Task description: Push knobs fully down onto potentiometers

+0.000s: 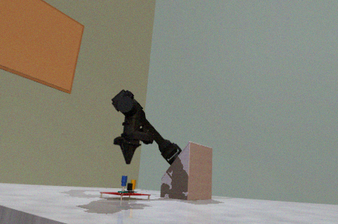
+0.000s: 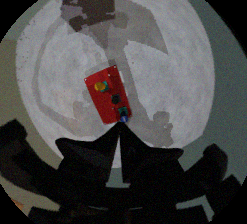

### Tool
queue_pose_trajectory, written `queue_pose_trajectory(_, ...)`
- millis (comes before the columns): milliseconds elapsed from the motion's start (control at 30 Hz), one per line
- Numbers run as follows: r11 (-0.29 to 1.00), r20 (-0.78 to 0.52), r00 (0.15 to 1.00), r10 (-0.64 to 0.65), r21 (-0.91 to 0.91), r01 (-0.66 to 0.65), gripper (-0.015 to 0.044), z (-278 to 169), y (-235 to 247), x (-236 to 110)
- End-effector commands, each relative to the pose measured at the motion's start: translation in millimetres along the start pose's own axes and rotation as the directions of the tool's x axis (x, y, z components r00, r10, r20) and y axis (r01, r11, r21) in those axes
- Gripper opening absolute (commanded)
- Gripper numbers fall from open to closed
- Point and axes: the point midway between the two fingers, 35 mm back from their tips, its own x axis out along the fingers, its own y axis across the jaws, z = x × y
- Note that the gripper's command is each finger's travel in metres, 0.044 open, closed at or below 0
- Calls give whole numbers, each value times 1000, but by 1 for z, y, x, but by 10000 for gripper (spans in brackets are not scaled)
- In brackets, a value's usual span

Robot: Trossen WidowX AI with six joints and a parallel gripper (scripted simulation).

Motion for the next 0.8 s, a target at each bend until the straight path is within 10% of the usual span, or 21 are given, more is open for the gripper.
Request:
queue_pose_trajectory(0,993,-4,1000,5,-119,-5,0,-4,-2,-1)
queue_pose_trajectory(767,794,-2,1000,19,-607,-16,0,-12,-11,12)
